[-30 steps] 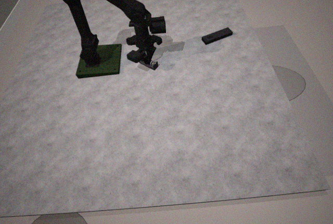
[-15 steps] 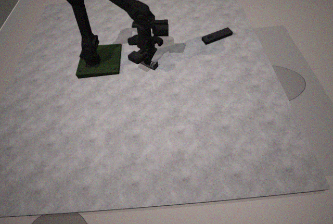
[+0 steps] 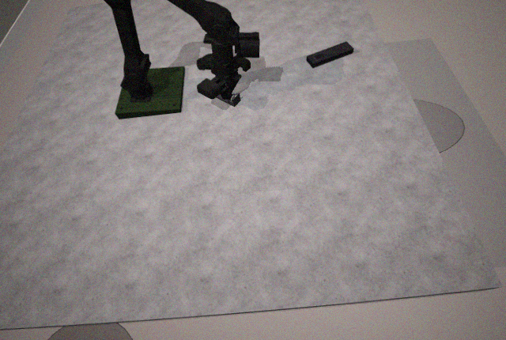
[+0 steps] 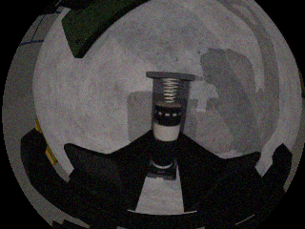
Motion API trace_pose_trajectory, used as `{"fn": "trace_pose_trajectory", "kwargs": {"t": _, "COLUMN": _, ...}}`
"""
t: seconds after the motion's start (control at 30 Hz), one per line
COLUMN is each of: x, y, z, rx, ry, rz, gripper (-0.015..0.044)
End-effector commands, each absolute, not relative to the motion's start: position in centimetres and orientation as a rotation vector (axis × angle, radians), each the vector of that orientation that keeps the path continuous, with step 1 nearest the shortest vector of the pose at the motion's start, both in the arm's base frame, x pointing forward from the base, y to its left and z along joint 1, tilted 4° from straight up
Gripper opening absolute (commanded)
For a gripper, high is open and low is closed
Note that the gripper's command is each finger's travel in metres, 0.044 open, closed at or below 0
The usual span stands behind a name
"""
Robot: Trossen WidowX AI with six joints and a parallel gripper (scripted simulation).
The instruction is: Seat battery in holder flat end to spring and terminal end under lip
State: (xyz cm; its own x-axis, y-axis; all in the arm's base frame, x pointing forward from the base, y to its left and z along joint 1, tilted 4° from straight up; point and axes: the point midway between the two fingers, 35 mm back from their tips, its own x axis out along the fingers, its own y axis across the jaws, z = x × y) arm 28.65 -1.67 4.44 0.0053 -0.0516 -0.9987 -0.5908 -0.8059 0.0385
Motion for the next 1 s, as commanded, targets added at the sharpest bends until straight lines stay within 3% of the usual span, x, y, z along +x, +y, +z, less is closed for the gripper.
{"fn": "trace_pose_trajectory", "kwargs": {"t": 0.0, "x": 28.8, "y": -1.7, "z": 4.4, "rx": -1.896, "ry": 0.656, "rz": 1.86, "gripper": 0.0074}}
{"fn": "trace_pose_trajectory", "kwargs": {"t": 0.47, "x": 28.8, "y": -1.7, "z": 4.4, "rx": -1.895, "ry": 0.657, "rz": 1.86, "gripper": 0.0074}}
{"fn": "trace_pose_trajectory", "kwargs": {"t": 0.6, "x": 28.8, "y": -1.7, "z": 4.4, "rx": -1.895, "ry": 0.657, "rz": 1.86, "gripper": 0.0175}}
{"fn": "trace_pose_trajectory", "kwargs": {"t": 0.97, "x": 28.7, "y": -1.8, "z": 5.9, "rx": -1.893, "ry": 0.66, "rz": 1.859, "gripper": 0.0175}}
